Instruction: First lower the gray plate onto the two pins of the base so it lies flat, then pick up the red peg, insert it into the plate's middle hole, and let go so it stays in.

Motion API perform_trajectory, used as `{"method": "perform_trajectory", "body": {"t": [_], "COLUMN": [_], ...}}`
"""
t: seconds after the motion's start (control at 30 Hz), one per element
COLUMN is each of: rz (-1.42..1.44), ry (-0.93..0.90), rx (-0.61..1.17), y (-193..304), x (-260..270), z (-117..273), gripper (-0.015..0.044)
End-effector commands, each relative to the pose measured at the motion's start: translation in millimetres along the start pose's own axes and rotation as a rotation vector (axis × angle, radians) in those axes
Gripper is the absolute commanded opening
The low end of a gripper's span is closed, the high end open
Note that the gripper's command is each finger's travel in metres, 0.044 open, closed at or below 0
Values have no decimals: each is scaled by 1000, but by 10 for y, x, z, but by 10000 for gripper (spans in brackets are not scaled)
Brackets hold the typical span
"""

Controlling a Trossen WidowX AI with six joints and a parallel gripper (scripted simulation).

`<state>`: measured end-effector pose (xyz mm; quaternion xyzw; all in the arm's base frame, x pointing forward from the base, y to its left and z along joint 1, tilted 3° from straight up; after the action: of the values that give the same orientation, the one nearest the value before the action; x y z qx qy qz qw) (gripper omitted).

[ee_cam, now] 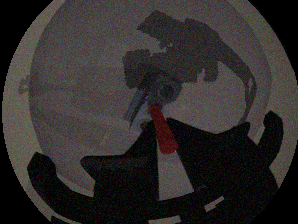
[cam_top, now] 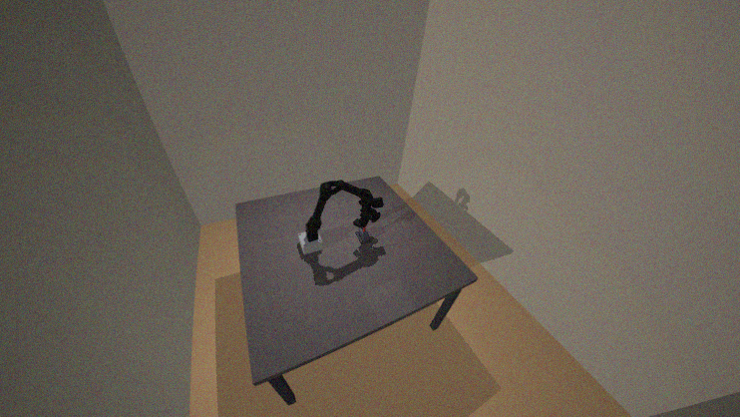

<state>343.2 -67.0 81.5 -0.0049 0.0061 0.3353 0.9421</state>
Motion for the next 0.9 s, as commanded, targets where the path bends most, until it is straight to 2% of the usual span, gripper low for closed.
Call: {"method": "perform_trajectory", "body": {"t": [0.0, 0.7, 0.87], "rz": [-2, -1, -1], "ry": [1, 1, 1], "rx": [2, 2, 2], "y": [10, 9, 9], "x": [-6, -12, -12], "z": [-12, -22, -22], "gripper": [0, 0, 131]}}
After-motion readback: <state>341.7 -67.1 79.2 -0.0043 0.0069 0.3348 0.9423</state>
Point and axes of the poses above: the point midway between the two fingers, 35 mm back from their tips, its own z axis back along the fingers, its own x axis across the jaws, y = z × x, the point moved 3 cm from there along z, back along the fingers, and after that the axes turned 11 degrees about z, right-handed, at the moved point
